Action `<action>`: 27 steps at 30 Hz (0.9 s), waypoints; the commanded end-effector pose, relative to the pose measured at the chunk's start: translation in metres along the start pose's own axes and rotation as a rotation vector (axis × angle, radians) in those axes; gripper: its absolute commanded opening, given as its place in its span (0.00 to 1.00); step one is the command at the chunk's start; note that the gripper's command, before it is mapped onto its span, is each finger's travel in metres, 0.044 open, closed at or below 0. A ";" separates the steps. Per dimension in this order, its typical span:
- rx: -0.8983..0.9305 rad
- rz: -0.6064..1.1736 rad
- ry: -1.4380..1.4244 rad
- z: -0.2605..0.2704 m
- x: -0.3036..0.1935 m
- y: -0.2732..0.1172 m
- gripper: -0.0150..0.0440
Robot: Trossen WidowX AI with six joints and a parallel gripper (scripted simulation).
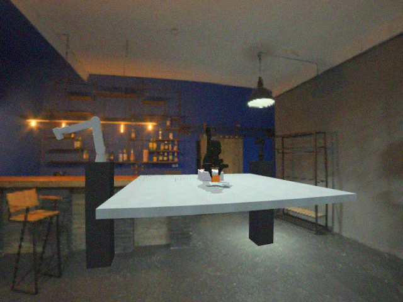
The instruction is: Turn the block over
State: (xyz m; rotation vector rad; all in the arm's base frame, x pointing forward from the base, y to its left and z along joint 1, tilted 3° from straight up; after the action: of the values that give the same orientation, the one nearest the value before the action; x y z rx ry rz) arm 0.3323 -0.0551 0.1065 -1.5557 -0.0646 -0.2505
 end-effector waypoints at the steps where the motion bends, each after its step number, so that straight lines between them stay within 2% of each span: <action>1: 0.008 -0.072 0.002 0.000 -0.005 0.001 0.25; 21: 0.018 -0.393 0.000 0.000 -0.034 0.005 0.25; 27: 0.019 -0.403 0.000 0.000 -0.035 0.005 0.25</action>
State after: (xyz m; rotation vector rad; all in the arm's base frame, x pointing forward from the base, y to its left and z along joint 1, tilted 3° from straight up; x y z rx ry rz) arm 0.3005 -0.0519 0.0928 -1.5236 -0.3634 -0.5459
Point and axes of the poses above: the point midway between the two fingers, 35 mm back from their tips, its own y axis out along the fingers, its own z axis across the jaws, x = y × z, the point moved 7 cm from there along -y, back along the fingers, and after that the axes turned 2 degrees about y, right-handed, at the moved point
